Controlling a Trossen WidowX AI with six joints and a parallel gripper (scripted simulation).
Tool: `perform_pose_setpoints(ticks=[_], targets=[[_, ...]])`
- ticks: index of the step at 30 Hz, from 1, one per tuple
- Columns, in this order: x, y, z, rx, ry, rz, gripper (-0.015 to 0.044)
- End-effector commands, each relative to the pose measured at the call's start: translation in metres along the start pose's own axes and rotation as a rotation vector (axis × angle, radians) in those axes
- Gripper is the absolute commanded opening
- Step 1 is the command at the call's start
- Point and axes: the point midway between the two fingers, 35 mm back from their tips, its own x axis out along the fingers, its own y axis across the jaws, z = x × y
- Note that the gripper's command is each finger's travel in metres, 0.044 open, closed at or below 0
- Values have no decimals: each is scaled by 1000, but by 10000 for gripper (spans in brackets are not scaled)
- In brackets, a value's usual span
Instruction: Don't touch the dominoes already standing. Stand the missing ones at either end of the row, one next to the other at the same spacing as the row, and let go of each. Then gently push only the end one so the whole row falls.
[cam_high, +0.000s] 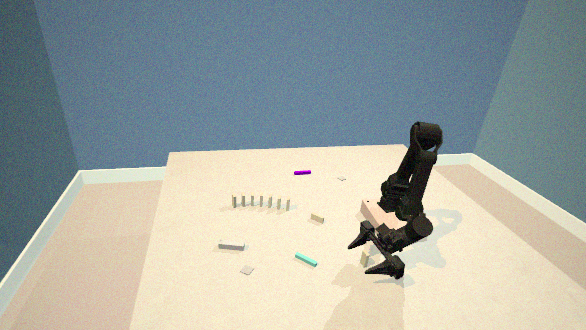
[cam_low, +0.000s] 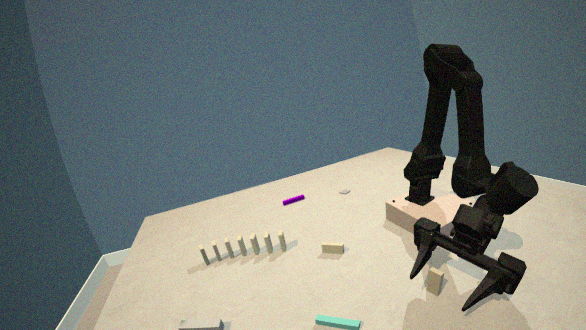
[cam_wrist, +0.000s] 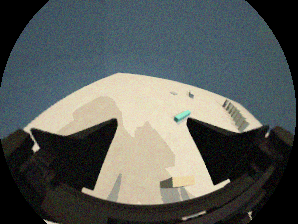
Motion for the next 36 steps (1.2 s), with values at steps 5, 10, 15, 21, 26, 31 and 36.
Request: perform_pose_setpoints(ticks=[5,10,15,21,26,31,36], targets=[[33,14,3,-60,442,89,440],[28,6,13,-13,699,111,440],[16,-3,27,44,861,124,440],[-7,-21,33,67,1043,95,440],[-20,-28,36,86,1127,80,440],[-37,-37,44,125,1238,63,440],[-43,-41,48,140,1277,56,440]])
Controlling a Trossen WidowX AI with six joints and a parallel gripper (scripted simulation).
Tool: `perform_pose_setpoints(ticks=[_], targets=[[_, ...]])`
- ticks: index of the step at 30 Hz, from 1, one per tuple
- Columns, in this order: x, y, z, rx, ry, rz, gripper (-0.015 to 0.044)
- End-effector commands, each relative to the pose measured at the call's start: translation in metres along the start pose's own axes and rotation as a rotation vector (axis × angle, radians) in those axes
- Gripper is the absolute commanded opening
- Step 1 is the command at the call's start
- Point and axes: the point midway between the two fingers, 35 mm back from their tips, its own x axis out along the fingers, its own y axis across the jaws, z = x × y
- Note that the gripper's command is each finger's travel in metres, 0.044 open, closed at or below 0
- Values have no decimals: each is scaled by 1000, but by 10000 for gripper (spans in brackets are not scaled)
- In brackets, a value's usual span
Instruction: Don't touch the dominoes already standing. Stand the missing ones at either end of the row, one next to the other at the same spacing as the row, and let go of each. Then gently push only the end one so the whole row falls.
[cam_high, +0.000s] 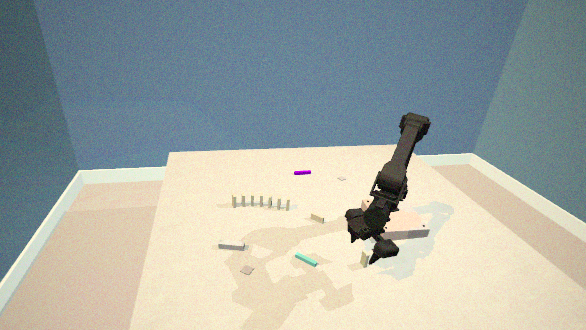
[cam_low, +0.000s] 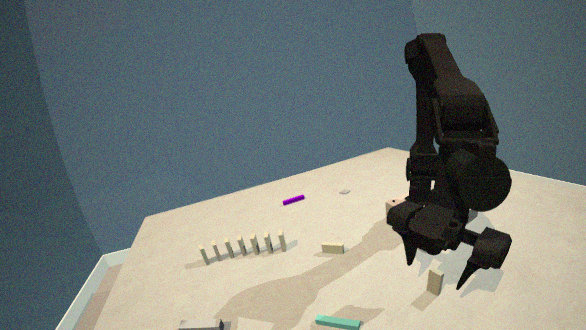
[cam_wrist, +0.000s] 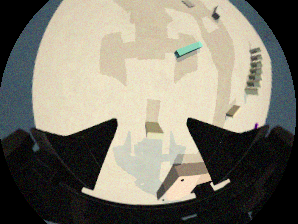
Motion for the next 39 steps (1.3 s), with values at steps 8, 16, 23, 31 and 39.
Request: perform_pose_setpoints(ticks=[8,16,23,31,39], targets=[[-44,-11,-15,106,166,56,440],[-2,-8,-20,106,166,56,440],[20,-7,-25,106,166,56,440],[31,-7,-27,106,167,56,440],[35,-7,-28,106,167,56,361]])
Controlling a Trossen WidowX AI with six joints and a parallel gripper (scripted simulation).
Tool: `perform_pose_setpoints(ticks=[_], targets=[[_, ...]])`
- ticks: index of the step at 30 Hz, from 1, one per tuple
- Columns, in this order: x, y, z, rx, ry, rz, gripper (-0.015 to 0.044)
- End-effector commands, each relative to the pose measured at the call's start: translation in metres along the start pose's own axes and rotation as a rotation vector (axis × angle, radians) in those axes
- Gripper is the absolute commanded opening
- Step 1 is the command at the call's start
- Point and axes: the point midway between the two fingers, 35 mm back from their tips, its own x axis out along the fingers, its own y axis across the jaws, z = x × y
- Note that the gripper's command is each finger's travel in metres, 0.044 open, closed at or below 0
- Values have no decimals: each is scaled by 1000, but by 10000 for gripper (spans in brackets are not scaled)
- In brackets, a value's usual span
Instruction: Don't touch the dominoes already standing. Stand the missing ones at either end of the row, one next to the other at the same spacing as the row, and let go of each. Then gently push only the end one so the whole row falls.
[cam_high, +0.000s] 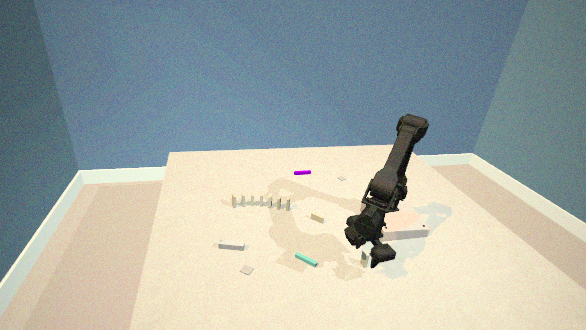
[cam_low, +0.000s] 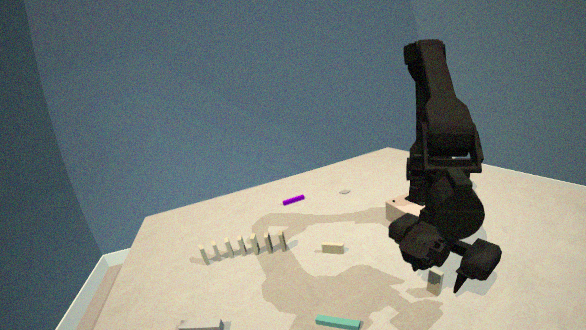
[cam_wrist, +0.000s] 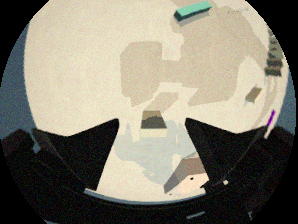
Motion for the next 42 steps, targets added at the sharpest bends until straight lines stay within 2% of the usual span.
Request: perform_pose_setpoints(ticks=[1,10,21,29,35,42], targets=[[4,0,-1,6,9,0,335],[4,0,-1,6,9,0,107],[-1,4,2,-14,-2,22,107],[-58,10,10,-18,-7,24,107],[-129,0,2,0,3,-3,107],[-132,-2,3,5,3,-5,107]])
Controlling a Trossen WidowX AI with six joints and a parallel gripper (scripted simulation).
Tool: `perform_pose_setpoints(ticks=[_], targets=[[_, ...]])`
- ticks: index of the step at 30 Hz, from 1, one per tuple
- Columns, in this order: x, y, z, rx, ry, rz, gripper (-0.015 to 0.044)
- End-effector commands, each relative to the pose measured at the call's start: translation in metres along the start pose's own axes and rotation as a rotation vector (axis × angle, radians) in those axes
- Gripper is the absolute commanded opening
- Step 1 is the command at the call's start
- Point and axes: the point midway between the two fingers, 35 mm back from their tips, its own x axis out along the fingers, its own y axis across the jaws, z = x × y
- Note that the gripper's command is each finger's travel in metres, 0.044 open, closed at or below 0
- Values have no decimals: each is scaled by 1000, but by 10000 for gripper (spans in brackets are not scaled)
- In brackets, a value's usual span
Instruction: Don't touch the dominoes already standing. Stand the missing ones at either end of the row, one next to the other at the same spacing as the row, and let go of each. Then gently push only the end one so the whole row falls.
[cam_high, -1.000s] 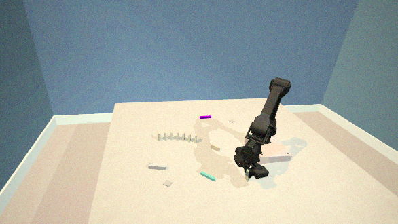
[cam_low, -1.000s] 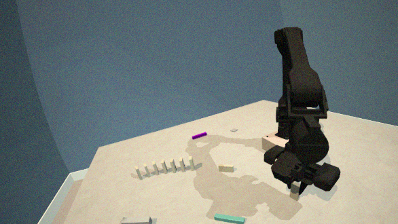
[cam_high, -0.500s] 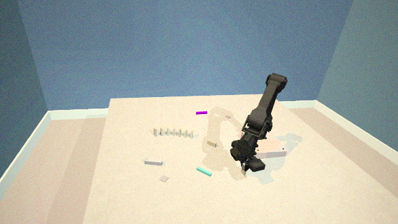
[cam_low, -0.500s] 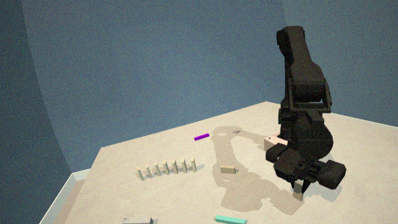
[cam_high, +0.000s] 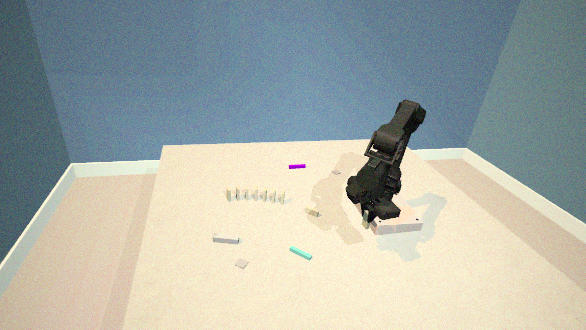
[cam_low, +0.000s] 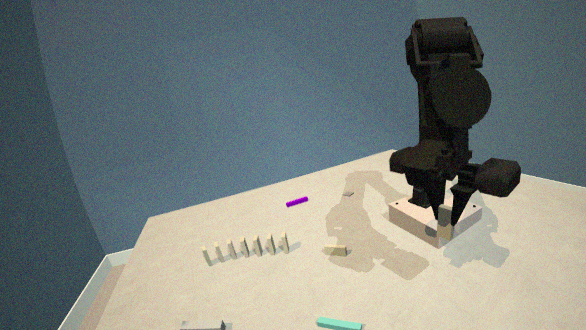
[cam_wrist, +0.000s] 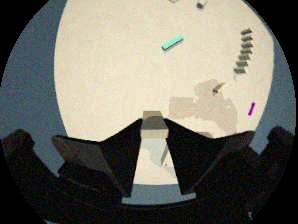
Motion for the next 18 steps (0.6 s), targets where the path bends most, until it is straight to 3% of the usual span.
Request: perform_pose_setpoints(ticks=[1,11,18], targets=[[-5,-10,6,13,-5,-12,107],[-8,-136,88,239,-13,-46,107],[-12,-243,110,388,-14,-41,107]])
